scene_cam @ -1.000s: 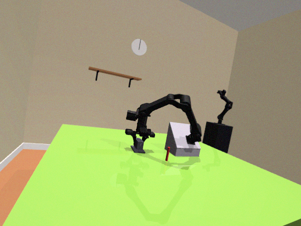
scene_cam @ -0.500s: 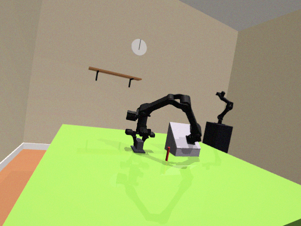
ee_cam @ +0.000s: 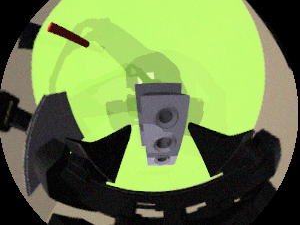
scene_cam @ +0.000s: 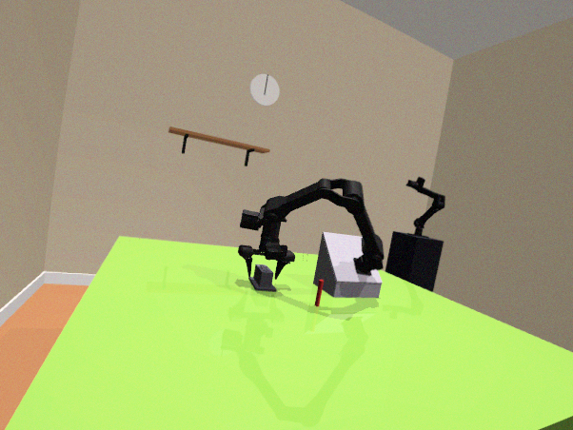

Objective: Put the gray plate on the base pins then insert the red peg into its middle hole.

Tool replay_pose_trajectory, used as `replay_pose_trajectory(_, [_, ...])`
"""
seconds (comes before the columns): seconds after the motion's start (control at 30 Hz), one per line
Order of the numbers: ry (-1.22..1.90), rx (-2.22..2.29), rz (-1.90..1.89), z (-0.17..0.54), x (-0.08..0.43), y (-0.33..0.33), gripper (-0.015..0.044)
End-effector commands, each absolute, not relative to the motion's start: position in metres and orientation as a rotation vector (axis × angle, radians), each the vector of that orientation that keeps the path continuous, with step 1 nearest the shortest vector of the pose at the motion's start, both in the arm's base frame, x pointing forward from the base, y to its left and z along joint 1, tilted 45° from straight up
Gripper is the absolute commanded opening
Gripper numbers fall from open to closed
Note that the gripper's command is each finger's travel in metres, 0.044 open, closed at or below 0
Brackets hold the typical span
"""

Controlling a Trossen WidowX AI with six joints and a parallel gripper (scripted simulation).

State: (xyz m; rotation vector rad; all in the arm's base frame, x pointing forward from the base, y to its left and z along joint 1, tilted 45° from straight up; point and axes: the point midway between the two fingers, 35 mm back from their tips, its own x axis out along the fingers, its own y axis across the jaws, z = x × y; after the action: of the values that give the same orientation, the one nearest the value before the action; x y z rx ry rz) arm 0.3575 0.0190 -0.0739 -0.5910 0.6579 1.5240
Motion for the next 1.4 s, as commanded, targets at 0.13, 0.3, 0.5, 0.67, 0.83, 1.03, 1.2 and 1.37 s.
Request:
replay_pose_trajectory(0.13, [0.668, -0.581, 1.501, -0.040, 0.366, -0.017, 0.0440])
replay_pose_trajectory(0.3, [0.666, -0.584, 1.515, 0.001, 0.367, -0.058, 0.0440])
replay_pose_trajectory(0.5, [0.663, -0.587, 1.525, 0.008, 0.369, -0.065, 0.0440])
replay_pose_trajectory(0.67, [0.822, -0.418, 1.426, 0.023, 0.363, -0.054, 0.0440])
replay_pose_trajectory(0.83, [1.110, -0.074, 1.195, 0.052, 0.347, -0.032, 0.0440])
replay_pose_trajectory(1.03, [1.398, 0.341, 0.861, 0.082, 0.321, -0.006, 0.0440])
replay_pose_trajectory(1.2, [1.543, 0.596, 0.626, 0.098, 0.302, 0.010, 0.0440])
replay_pose_trajectory(1.37, [1.639, 0.792, 0.426, 0.107, 0.286, 0.020, 0.0440])
